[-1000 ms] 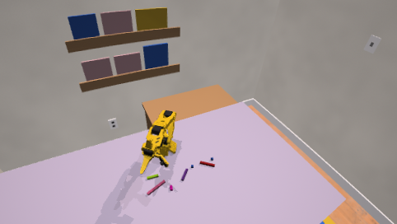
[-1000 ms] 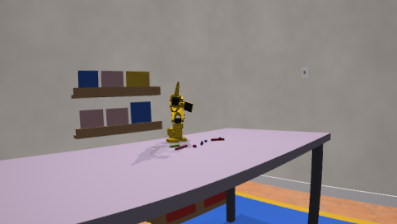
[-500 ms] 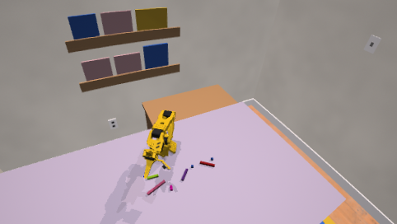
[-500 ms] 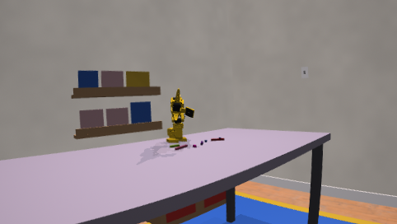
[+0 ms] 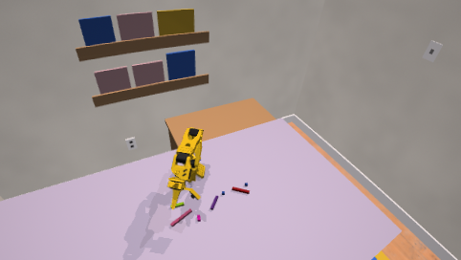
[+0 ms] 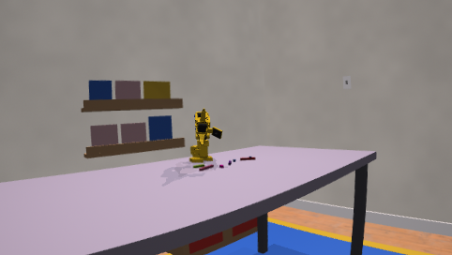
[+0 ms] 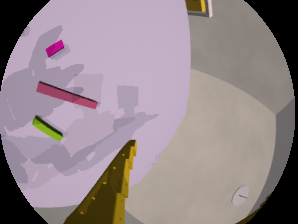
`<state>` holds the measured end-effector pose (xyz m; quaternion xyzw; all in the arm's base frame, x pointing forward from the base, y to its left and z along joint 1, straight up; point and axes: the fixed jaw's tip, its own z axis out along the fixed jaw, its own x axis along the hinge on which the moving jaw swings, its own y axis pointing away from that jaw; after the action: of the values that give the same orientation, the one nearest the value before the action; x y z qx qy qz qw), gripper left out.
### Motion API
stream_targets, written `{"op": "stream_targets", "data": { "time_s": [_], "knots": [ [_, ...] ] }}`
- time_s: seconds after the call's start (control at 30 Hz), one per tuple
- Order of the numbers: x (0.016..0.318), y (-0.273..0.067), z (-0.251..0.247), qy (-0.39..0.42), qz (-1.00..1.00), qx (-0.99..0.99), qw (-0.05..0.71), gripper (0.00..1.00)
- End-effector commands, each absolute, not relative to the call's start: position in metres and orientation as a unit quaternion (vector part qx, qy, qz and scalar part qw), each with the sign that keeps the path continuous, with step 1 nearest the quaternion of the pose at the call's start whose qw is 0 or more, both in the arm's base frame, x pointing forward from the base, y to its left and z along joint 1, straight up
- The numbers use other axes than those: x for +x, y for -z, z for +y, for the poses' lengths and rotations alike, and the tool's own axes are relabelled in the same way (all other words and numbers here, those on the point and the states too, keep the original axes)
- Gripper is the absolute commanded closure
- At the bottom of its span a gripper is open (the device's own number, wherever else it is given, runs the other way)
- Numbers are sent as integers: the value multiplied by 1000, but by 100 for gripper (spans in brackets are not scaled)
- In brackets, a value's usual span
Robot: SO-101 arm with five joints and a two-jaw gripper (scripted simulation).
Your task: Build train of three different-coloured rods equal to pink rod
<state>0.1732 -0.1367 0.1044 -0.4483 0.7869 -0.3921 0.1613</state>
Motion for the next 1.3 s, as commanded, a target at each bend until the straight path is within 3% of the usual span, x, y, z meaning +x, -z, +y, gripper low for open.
{"op": "stream_targets", "data": {
  "time_s": [0.0,0.43,0.47,1.0,1.03,1.27],
  "knots": [
    [177,-115,-137,403,782,-443,171,0],
    [176,-108,-130,367,799,-446,168,0],
    [167,-87,-126,331,813,-455,148,0],
    [167,-84,-119,296,827,-455,144,0],
    [156,-65,-113,260,838,-463,124,0],
    [156,-66,-111,248,843,-462,123,0]
  ]
}}
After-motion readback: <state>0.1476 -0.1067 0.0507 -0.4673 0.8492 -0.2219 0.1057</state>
